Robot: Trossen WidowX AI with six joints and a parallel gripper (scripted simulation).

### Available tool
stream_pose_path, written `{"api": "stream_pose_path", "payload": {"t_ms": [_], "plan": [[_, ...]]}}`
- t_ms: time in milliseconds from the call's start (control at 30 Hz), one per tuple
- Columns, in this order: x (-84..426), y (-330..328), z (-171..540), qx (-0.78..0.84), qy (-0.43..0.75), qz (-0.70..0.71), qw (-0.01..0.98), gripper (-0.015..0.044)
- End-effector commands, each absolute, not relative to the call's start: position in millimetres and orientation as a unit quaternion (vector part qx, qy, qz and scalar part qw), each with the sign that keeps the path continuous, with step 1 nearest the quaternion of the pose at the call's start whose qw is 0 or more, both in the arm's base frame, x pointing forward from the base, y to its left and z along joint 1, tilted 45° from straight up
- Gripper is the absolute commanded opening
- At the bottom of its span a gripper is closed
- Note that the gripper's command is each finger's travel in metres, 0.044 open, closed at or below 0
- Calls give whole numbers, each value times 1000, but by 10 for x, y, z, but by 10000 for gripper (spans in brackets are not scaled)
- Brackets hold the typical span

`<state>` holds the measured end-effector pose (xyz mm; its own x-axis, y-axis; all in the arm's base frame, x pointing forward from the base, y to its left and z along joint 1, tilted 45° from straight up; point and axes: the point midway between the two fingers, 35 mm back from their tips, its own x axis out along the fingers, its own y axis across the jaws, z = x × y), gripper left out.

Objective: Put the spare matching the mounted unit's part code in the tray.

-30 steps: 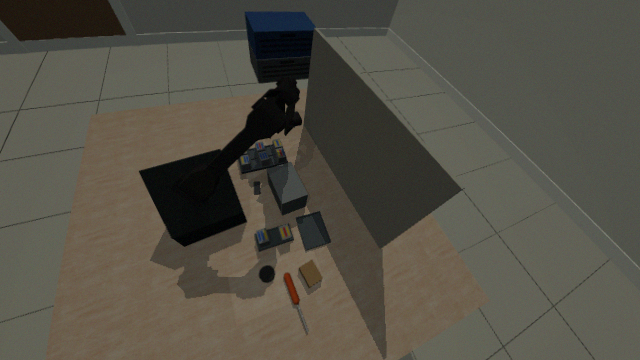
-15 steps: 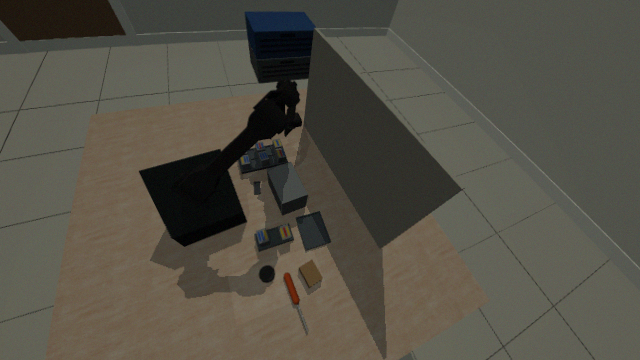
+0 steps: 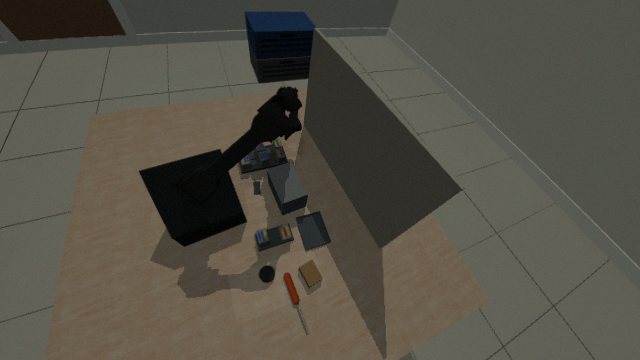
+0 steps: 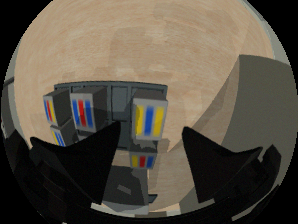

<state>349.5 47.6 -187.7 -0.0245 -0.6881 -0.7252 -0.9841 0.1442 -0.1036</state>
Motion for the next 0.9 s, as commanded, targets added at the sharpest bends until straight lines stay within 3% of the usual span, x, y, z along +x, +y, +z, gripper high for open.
{"api": "stream_pose_path", "payload": {"t_ms": [0,867], "plan": [[3474,416,-1944,-616,681,224,327,300],[3441,142,-2214,-616,682,223,325,300]]}}
